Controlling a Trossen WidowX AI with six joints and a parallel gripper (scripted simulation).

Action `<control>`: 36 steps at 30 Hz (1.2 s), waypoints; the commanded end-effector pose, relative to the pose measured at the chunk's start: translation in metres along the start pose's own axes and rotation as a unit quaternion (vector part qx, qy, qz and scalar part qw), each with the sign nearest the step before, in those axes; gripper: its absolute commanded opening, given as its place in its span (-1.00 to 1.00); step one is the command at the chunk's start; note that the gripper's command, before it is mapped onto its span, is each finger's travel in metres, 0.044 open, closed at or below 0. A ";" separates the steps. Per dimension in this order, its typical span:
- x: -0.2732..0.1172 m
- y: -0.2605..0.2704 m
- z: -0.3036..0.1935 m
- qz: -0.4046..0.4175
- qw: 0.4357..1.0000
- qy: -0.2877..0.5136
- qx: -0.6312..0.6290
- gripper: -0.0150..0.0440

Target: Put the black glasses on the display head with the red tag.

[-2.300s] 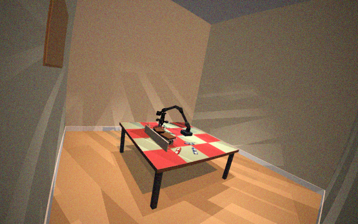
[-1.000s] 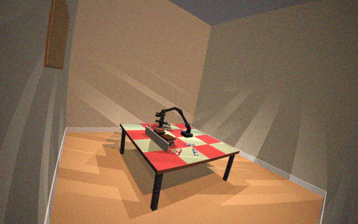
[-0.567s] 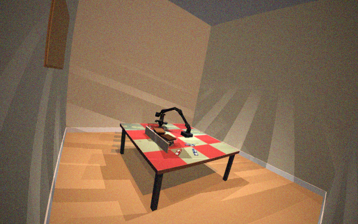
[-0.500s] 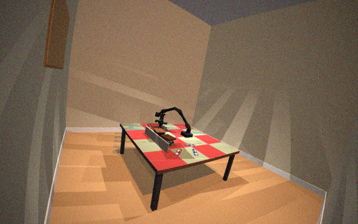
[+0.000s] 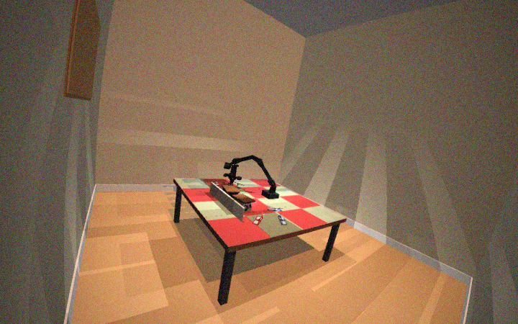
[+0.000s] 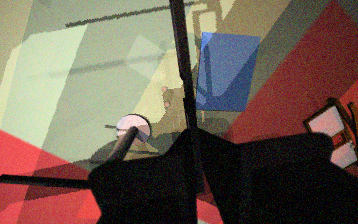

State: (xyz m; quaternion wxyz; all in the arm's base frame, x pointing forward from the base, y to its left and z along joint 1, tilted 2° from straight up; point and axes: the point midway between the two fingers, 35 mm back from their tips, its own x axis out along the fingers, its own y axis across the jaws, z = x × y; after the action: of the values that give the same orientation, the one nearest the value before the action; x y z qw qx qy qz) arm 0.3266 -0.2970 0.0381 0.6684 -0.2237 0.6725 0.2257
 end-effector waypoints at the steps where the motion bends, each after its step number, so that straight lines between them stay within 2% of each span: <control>1: -0.003 -0.003 0.004 -0.004 1.000 -0.004 0.003 -0.49; 36: -0.003 -0.006 0.016 -0.004 1.000 -0.004 0.003 -0.49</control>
State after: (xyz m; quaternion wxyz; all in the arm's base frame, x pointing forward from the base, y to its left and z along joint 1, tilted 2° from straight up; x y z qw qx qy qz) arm 0.3418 -0.2919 0.0400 0.6701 -0.2252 0.6710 0.2235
